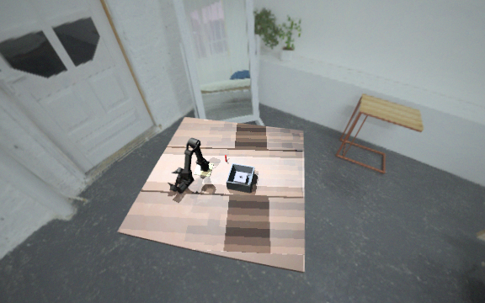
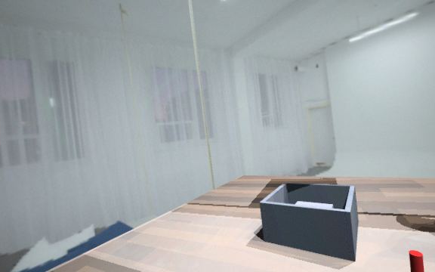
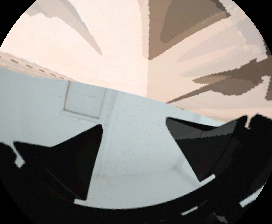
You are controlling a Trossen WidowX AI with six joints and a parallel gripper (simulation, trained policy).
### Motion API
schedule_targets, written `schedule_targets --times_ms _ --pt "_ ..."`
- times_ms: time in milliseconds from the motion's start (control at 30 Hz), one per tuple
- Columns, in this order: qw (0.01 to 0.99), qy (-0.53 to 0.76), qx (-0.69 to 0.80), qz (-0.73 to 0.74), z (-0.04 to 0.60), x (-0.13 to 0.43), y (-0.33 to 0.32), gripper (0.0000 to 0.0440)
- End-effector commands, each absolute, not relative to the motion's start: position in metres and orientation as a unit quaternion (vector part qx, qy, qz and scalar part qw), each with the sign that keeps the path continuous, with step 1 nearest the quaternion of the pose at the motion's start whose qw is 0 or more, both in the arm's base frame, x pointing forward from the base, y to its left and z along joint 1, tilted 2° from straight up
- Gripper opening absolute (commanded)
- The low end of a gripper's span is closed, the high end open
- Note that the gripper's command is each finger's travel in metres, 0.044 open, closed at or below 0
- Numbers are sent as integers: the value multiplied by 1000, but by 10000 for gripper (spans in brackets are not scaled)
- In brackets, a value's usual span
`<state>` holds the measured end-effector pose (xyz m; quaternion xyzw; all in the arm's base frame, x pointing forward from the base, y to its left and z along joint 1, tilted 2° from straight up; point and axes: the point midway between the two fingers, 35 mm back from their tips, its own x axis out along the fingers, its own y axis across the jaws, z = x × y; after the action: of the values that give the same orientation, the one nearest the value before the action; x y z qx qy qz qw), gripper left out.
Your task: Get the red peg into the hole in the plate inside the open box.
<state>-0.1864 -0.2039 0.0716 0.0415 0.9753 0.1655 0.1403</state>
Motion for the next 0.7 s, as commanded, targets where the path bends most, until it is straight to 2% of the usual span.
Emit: schedule_targets --times_ms 0,133,667 --pt "141 977 35 153 73 -184 -208 419" --pt "148 984 -2 98 76 -165 -223 440" --pt "215 959 -125 -137 95 -78 -272 440"
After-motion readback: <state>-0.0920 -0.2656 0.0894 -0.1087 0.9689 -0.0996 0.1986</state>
